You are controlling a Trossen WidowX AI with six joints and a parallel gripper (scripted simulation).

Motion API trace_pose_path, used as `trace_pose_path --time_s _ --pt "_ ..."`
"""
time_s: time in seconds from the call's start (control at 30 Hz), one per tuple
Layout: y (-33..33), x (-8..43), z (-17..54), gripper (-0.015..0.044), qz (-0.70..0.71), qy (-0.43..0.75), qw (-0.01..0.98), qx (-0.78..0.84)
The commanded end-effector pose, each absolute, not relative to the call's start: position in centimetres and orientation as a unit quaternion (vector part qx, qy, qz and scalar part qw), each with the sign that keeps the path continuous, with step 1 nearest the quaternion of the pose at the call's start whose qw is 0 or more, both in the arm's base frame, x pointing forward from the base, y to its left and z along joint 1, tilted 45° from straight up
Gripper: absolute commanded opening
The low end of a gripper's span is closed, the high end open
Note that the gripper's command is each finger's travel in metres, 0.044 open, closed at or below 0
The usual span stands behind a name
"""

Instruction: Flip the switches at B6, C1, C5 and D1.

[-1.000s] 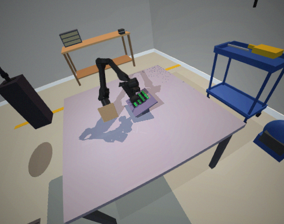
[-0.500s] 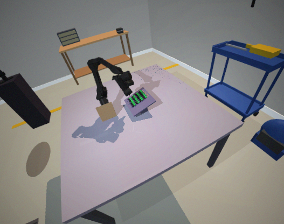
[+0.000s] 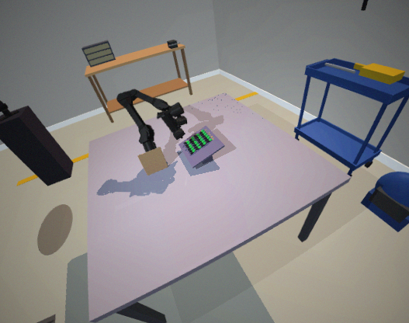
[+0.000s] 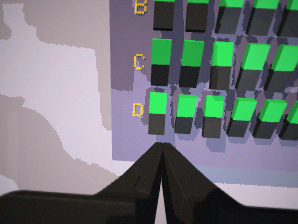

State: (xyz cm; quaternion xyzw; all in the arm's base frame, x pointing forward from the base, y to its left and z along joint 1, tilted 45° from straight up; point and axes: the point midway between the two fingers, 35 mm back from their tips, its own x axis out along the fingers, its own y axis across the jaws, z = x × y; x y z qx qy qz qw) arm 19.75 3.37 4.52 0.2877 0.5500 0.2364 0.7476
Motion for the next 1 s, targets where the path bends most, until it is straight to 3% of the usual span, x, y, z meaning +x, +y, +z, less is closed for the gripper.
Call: trace_pose_path --time_s 0.0,0.97 --pt "4.9 19.8 3.4 0.0 0.237 0.546 0.748 0.294" --pt "6.6 20.4 1.7 0.0 0.238 0.545 0.748 0.295"
